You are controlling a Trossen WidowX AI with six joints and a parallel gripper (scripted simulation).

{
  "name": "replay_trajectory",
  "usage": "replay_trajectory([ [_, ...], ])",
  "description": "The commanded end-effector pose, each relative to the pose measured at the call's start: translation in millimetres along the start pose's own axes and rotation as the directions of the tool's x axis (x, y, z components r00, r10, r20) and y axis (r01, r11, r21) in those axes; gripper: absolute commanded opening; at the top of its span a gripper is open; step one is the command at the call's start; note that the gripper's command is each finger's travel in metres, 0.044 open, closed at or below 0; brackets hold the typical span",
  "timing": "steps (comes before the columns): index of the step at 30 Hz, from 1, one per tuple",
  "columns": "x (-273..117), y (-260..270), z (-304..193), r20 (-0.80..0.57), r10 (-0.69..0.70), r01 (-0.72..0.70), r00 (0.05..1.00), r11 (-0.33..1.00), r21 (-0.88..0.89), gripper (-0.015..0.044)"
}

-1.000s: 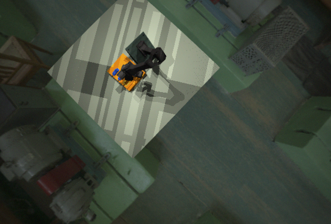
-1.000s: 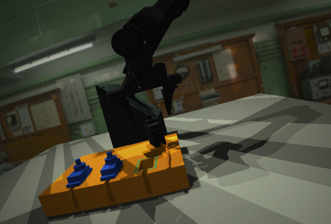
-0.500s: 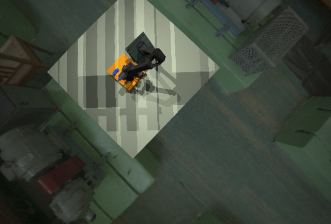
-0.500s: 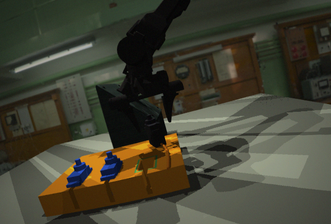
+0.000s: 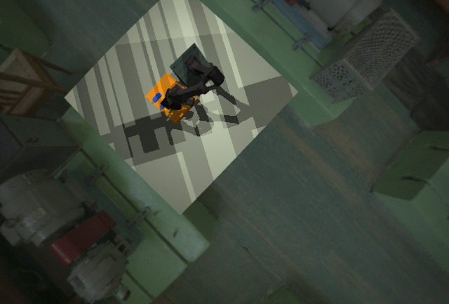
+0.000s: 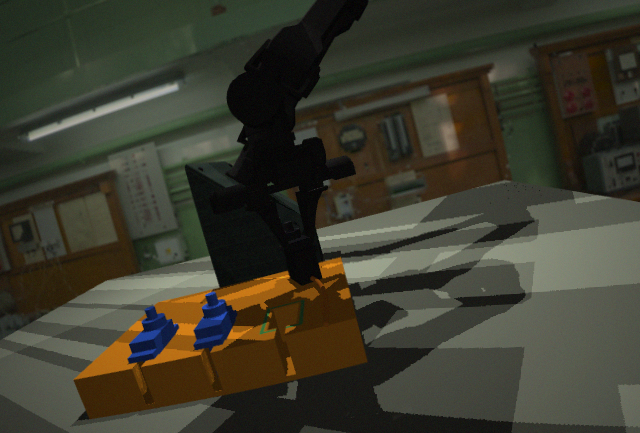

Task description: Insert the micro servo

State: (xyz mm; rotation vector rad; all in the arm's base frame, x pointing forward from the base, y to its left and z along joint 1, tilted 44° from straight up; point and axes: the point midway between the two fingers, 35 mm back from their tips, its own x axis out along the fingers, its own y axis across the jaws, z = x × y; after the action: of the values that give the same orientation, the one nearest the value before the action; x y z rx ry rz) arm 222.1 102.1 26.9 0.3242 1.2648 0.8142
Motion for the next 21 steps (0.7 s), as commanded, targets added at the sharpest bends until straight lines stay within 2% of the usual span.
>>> replay_trajectory([
  [1, -2, -1, 0, -0.001, -0.003, 0.003, 1.000, 1.000, 0.004, 0.0032],
  [3, -7, -1, 0, -0.001, -0.003, 0.003, 1.000, 1.000, 0.004, 0.0000],
  [10, -29, -1, -8, -0.002, -0.004, 0.004, 1.000, 1.000, 0.004, 0.0000],
  [21, -30, -2, -5, -0.002, -0.004, 0.004, 1.000, 1.000, 0.004, 0.0000],
])
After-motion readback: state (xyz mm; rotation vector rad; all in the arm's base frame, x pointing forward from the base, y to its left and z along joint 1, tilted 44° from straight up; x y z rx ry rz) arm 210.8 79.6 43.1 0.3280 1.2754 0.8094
